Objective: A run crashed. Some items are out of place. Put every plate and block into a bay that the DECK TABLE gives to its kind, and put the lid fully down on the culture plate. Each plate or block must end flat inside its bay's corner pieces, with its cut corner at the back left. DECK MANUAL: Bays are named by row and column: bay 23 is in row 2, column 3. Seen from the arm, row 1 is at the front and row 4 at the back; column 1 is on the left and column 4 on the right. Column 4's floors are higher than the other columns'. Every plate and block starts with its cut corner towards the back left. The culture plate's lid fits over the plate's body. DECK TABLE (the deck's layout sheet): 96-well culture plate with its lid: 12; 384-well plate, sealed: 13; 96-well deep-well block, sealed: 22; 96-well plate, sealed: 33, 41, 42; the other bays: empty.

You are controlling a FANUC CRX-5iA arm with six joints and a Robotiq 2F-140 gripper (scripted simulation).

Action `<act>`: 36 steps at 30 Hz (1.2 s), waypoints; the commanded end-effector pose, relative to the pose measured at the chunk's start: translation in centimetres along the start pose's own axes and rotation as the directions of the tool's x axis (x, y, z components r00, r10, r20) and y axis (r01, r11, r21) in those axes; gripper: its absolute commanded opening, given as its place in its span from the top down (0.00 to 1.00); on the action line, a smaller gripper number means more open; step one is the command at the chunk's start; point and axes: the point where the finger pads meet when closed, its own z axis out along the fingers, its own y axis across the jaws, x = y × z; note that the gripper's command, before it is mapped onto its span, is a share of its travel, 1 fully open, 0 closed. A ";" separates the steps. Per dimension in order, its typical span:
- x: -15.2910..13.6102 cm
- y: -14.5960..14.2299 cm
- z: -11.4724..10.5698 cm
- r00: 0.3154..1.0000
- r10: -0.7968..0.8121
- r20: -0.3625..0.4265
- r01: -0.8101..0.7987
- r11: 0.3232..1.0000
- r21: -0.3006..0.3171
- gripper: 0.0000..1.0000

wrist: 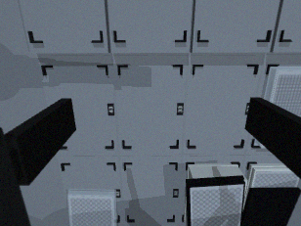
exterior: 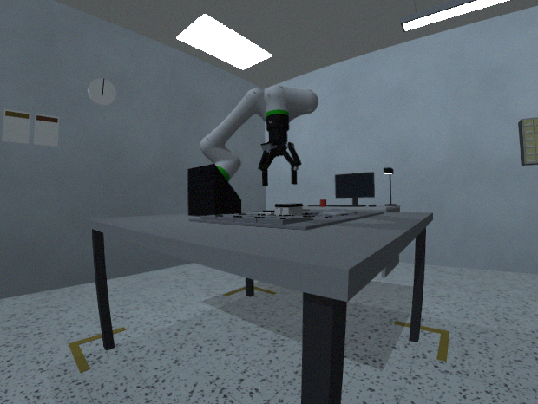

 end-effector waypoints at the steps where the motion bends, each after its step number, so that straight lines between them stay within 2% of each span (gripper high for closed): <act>1: 0.0 0.0 -0.1 1.000 0.000 -0.001 0.000 1.000 0.002 0.00; 9: -1.6 -1.1 -0.1 1.000 0.000 -0.001 0.000 1.000 0.002 0.00; 36: -10.0 -6.6 -0.1 1.000 0.000 -0.001 0.000 1.000 0.002 0.00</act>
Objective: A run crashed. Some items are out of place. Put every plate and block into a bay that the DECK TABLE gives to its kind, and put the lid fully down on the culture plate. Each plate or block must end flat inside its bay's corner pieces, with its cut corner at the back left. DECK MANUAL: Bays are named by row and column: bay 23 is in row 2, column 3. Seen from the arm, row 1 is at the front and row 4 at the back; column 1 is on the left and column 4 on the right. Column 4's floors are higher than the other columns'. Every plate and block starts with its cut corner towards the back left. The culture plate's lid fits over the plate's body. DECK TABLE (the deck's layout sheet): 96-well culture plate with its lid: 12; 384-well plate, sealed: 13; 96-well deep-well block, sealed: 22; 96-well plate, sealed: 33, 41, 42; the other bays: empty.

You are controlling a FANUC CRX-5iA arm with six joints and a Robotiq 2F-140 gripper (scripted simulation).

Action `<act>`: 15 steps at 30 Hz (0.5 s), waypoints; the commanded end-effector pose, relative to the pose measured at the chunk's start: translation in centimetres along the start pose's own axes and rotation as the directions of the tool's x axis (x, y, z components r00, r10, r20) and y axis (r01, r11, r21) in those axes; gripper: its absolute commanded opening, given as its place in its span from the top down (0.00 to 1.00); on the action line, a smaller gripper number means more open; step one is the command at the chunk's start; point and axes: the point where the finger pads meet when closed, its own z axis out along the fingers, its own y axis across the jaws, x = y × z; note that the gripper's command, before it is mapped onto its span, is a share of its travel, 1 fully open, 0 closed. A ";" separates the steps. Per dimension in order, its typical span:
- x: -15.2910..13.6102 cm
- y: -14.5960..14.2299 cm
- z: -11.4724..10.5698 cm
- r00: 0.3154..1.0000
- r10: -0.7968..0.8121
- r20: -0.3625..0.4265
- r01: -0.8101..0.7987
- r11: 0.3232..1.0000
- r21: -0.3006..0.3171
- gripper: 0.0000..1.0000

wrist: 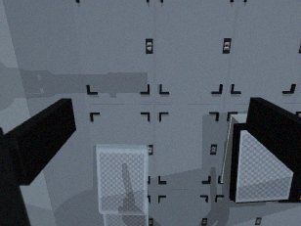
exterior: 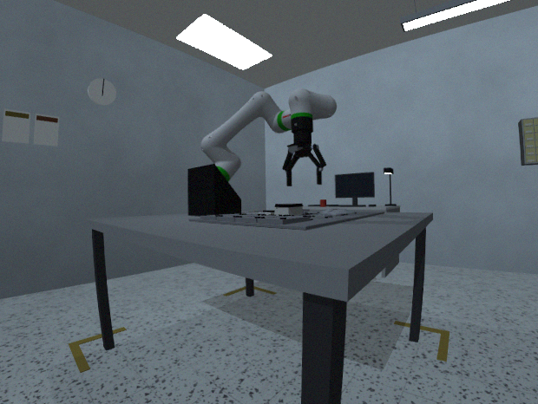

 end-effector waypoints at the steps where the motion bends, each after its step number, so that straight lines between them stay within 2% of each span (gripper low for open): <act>1: -1.2 -0.8 -0.1 1.000 0.000 -0.001 0.000 1.000 0.002 0.00; 15: -5.2 -3.5 -0.1 1.000 0.000 -0.001 0.000 1.000 0.002 0.00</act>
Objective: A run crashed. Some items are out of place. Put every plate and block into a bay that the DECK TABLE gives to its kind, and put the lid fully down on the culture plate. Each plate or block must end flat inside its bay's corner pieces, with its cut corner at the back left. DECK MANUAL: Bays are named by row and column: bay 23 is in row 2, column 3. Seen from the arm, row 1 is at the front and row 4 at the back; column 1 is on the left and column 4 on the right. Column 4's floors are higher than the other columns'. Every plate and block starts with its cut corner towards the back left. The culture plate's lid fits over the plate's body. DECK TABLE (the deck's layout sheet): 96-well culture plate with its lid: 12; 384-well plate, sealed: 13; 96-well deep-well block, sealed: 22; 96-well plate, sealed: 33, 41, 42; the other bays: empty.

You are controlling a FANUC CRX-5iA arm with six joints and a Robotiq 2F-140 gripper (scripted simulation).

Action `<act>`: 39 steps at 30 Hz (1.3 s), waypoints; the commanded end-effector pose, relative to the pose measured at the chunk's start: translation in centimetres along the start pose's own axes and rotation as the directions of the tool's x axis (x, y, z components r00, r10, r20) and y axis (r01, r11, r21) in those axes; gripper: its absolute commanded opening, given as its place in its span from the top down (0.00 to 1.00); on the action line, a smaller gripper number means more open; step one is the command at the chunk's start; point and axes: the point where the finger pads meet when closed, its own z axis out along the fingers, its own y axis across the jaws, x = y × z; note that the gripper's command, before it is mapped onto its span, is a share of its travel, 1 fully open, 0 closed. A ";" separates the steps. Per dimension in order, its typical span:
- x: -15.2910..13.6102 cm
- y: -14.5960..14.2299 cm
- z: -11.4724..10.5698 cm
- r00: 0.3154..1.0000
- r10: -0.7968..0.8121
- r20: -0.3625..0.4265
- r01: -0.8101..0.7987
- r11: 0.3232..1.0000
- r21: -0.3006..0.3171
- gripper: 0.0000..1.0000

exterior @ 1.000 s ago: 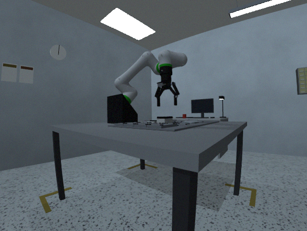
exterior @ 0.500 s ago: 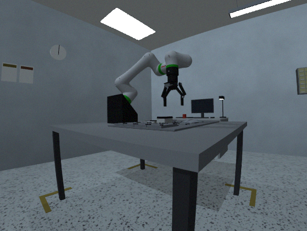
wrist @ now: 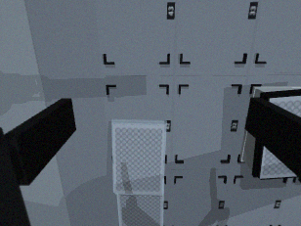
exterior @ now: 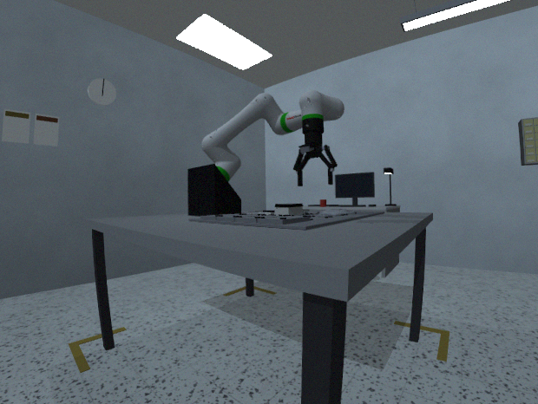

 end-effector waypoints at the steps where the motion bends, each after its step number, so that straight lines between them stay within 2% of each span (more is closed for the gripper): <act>1: -1.2 -0.9 -0.1 1.000 0.000 -0.001 0.000 1.000 0.001 0.00; 6: -2.8 -1.9 -0.1 1.000 0.000 -0.001 0.000 1.000 0.002 0.00; 39: -2.8 -1.9 -0.1 1.000 0.000 -0.001 0.000 1.000 0.002 0.00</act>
